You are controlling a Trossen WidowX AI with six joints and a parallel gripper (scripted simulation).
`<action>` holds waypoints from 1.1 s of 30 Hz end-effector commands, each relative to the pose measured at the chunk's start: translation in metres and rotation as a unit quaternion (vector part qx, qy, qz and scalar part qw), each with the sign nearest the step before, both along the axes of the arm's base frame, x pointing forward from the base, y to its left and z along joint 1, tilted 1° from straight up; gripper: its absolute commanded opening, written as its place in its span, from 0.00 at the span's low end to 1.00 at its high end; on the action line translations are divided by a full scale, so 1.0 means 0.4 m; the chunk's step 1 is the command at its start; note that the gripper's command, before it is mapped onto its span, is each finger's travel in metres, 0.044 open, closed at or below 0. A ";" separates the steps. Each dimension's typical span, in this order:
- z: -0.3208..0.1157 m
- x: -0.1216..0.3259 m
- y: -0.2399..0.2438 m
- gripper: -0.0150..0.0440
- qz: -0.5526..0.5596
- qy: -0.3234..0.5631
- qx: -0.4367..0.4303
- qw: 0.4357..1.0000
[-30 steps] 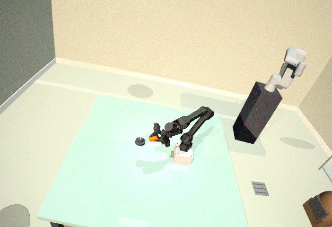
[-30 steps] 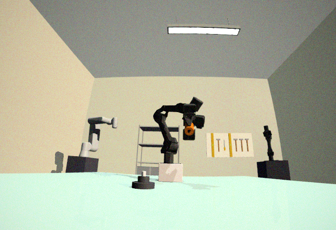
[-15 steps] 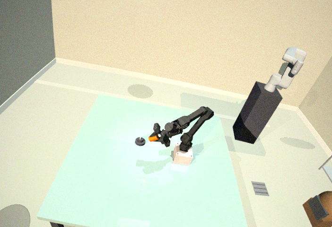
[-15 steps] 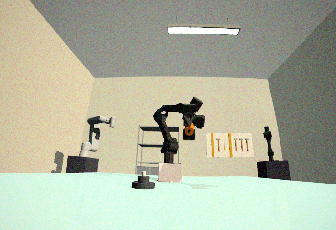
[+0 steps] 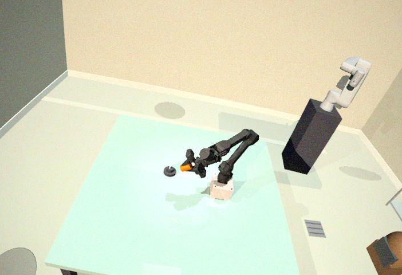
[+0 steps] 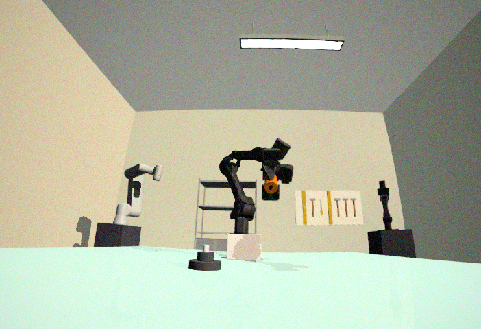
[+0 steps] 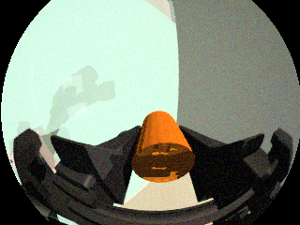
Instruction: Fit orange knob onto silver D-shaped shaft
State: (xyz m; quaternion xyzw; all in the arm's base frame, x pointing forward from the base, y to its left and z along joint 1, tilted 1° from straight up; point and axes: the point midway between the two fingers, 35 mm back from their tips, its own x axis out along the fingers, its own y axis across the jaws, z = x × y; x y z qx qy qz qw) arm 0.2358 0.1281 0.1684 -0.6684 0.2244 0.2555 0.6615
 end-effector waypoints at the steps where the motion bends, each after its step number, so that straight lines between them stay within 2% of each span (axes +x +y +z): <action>1: -0.003 0.001 -0.002 0.25 -0.003 0.012 0.005 1.000; 15: -0.072 0.022 -0.001 0.25 -0.002 0.158 -0.001 0.987; 33: -0.158 0.050 0.000 0.25 0.000 0.328 -0.009 0.945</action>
